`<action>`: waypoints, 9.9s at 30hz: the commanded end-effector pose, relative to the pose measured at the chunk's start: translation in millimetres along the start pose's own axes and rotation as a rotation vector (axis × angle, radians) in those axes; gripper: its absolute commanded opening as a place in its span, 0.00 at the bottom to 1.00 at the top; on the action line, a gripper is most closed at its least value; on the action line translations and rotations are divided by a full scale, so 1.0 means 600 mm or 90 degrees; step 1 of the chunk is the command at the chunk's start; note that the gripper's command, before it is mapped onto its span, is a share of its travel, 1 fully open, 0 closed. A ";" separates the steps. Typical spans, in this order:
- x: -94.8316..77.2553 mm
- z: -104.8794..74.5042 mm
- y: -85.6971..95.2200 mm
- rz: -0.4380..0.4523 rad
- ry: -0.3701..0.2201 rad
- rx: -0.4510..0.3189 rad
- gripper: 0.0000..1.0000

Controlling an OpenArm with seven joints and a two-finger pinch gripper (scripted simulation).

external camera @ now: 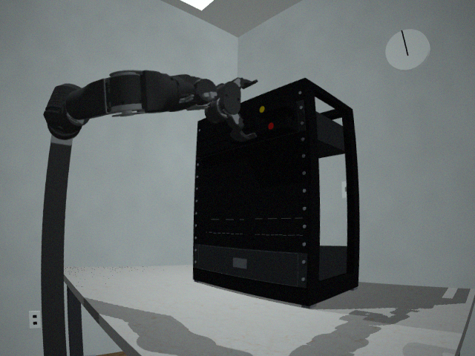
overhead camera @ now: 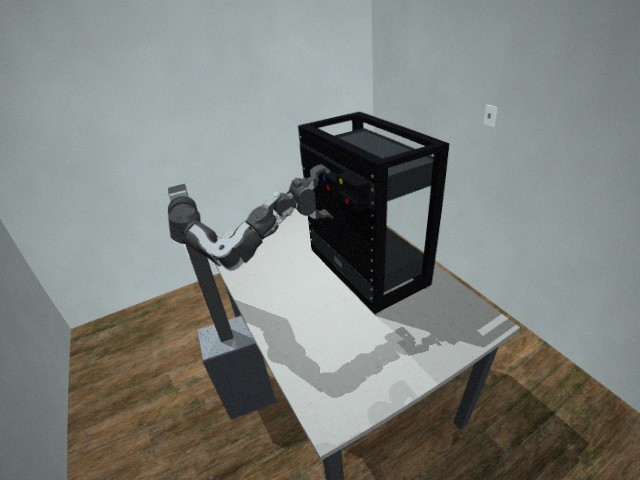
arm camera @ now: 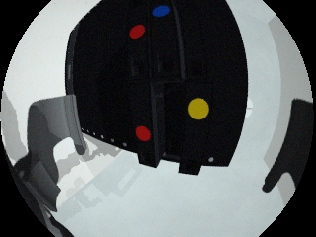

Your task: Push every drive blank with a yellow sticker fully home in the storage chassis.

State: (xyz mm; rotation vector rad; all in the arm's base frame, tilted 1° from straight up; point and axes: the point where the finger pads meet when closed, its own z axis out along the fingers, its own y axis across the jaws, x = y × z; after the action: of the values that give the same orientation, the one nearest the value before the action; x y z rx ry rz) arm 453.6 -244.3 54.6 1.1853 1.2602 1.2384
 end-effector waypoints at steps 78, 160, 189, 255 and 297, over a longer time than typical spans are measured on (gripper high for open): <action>-0.030 0.003 0.015 -0.004 0.040 -0.009 1.00; -0.036 0.039 0.038 -0.004 0.041 -0.009 0.00; -0.036 0.047 0.037 -0.003 0.040 -0.008 0.00; -0.023 0.096 0.038 -0.003 0.040 -0.007 0.00; -0.016 0.109 0.040 -0.004 0.041 -0.008 0.00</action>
State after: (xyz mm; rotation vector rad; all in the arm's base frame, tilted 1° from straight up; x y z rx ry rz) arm 518.2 -260.4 75.1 1.1641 1.2835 1.2642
